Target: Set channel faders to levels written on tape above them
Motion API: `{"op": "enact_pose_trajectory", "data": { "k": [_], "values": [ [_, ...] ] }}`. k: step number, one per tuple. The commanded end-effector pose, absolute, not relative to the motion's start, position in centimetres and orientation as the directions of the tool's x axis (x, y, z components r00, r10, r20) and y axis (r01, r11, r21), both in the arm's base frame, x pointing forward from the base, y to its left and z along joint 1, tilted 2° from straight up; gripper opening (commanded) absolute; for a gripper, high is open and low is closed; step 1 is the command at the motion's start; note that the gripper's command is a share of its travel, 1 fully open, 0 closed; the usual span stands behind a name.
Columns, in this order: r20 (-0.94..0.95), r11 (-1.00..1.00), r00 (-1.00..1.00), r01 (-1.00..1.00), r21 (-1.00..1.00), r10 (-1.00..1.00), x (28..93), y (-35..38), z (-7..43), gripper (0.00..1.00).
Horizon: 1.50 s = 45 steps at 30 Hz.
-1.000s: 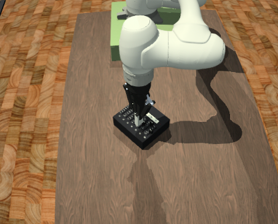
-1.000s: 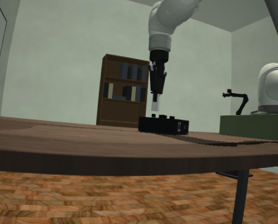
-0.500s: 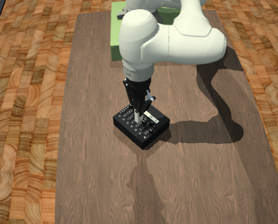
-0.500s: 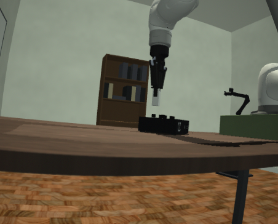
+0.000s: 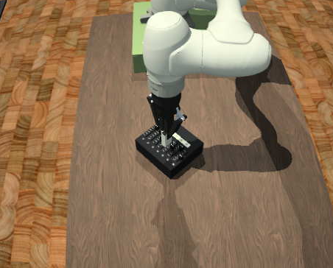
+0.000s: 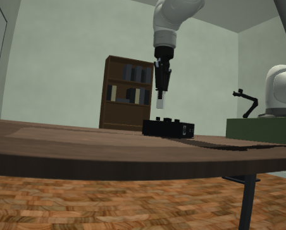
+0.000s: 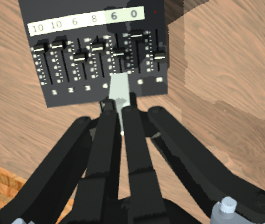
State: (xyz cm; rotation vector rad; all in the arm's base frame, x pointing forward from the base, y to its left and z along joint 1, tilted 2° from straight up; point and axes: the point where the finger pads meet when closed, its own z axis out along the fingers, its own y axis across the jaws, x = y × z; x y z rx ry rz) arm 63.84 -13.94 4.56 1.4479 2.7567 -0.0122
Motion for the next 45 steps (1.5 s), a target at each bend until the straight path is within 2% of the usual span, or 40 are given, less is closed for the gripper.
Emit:
{"op": "enact_pose_trajectory", "data": {
  "k": [1,5,9,11,14,21,26,28,29,35,43,45],
  "values": [
    [-0.028,0.613,-0.612,0.790,0.005,0.790,63.8,-13.8,4.6,0.00],
    [-0.029,0.730,-0.730,0.683,0.000,0.683,63.7,-13.5,4.5,0.00],
    [-0.028,0.880,-0.880,0.475,-0.007,0.475,63.6,-12.9,4.5,0.00],
    [-0.028,0.880,-0.880,0.475,-0.007,0.475,63.6,-12.9,4.5,0.00],
    [-0.025,0.970,-0.970,0.242,-0.014,0.242,63.5,-12.3,4.4,0.00],
    [-0.016,0.989,-0.990,-0.142,-0.041,-0.143,63.1,-10.8,4.3,0.00],
    [0.001,0.906,-0.908,-0.419,-0.057,-0.419,62.8,-9.6,4.2,0.00],
    [0.001,0.906,-0.908,-0.419,-0.057,-0.419,62.8,-9.6,4.2,0.00],
    [0.011,0.824,-0.826,-0.563,-0.061,-0.564,62.7,-9.4,4.2,0.00],
    [0.038,0.603,-0.606,-0.795,-0.068,-0.795,62.4,-8.2,4.1,0.00],
    [0.074,0.189,-0.193,-0.980,-0.055,-0.978,62.1,-7.3,4.0,0.00],
    [0.074,0.189,-0.193,-0.980,-0.055,-0.978,62.1,-7.3,4.0,0.00]
  ]
}}
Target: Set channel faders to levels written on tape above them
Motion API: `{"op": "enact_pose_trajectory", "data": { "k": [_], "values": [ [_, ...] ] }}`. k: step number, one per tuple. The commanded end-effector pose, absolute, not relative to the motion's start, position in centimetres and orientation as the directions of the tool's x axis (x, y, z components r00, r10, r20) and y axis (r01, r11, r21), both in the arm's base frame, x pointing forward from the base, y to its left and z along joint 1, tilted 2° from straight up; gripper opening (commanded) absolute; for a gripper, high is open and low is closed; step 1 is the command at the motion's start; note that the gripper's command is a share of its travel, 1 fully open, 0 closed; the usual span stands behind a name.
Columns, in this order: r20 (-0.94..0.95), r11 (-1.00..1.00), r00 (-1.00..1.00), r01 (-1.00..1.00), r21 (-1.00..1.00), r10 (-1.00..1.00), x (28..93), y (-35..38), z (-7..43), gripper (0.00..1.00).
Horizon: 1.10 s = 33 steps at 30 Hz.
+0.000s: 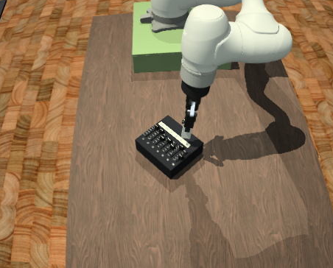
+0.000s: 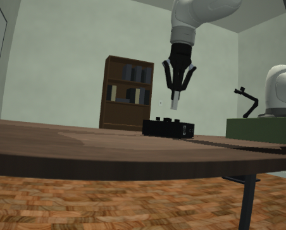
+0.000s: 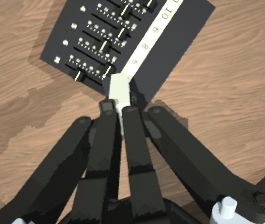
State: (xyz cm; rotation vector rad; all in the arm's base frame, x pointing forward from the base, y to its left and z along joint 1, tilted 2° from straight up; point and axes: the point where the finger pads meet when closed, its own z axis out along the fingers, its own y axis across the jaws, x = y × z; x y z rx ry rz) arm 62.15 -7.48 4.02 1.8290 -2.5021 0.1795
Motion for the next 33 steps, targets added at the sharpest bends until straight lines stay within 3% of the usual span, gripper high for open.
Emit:
{"op": "enact_pose_trajectory", "data": {
  "k": [1,13,33],
  "values": [
    [0.081,0.028,-0.032,-0.999,-0.044,-0.996,62.09,-7.29,4.01,0.00],
    [0.028,-0.547,0.546,-0.837,-0.007,-0.837,62.05,-7.17,4.00,0.00],
    [0.028,-0.547,0.546,-0.837,-0.007,-0.837,62.05,-7.17,4.00,0.00]
  ]
}}
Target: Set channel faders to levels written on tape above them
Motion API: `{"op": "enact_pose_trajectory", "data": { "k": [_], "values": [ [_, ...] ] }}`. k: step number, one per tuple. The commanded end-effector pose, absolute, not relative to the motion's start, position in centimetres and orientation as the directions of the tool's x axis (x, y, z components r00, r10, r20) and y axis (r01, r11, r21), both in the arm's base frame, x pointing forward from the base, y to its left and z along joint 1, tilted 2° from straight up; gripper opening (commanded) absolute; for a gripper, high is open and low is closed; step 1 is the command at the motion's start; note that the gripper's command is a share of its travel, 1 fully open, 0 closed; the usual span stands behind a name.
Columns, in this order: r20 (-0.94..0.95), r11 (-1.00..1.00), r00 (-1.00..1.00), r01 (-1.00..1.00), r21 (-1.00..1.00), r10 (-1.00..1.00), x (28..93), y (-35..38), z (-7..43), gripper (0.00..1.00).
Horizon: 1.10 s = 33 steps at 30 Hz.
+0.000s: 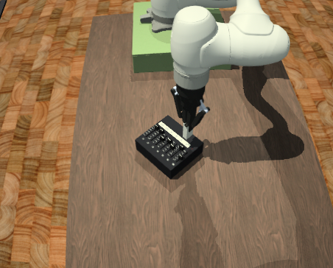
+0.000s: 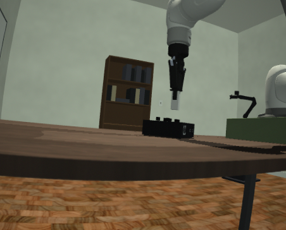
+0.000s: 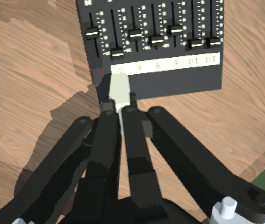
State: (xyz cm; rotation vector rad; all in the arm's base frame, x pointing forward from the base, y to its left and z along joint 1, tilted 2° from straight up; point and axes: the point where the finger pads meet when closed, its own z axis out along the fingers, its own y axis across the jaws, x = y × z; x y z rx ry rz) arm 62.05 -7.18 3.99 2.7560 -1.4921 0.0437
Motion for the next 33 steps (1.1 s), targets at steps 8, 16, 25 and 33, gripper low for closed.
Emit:
{"op": "enact_pose_trajectory", "data": {
  "k": [8,16,25,33],
  "values": [
    [0.028,-0.547,0.546,-0.837,-0.007,-0.837,62.05,-7.17,4.00,0.00],
    [0.028,-0.547,0.546,-0.837,-0.007,-0.837,62.05,-7.17,3.97,0.00],
    [0.028,-0.547,0.546,-0.837,-0.007,-0.837,62.05,-7.18,3.79,0.00],
    [0.028,-0.547,0.546,-0.837,-0.007,-0.837,62.06,-7.19,3.36,0.00]
  ]
}}
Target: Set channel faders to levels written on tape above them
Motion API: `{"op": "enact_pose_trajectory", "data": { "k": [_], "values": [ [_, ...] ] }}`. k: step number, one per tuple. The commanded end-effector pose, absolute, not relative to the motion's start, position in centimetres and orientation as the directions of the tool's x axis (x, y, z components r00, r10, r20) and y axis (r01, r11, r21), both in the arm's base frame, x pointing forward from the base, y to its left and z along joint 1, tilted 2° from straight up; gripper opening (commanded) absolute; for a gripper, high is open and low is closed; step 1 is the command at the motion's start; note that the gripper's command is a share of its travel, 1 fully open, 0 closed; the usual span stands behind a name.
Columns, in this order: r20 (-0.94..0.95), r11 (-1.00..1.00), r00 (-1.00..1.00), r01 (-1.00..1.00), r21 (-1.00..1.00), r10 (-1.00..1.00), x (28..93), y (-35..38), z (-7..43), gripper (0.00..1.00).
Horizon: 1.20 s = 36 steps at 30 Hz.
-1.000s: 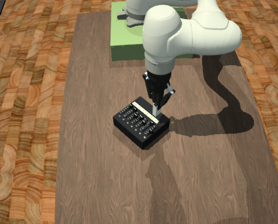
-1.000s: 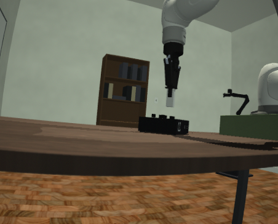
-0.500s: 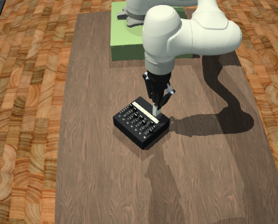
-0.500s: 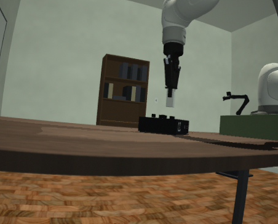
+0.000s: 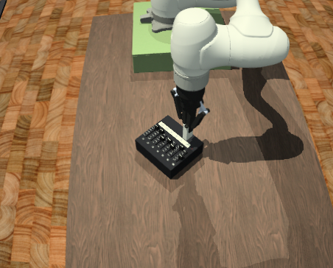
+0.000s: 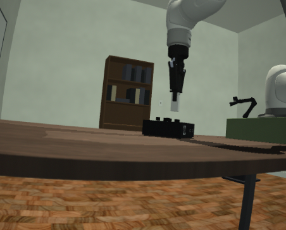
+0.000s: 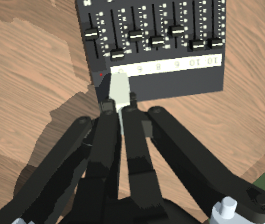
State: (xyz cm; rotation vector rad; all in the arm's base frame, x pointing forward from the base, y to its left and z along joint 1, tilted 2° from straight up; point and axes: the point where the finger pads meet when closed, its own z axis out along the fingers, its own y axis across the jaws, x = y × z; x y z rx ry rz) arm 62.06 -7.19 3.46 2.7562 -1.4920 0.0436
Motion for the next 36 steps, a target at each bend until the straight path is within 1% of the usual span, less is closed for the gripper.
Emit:
{"op": "enact_pose_trajectory", "data": {
  "k": [1,36],
  "values": [
    [0.028,-0.547,0.546,-0.837,-0.007,-0.837,62.1,-7.2,3.4,0.00],
    [0.028,-0.547,0.546,-0.837,-0.007,-0.837,62.1,-7.2,1.6,0.00]
  ]
}}
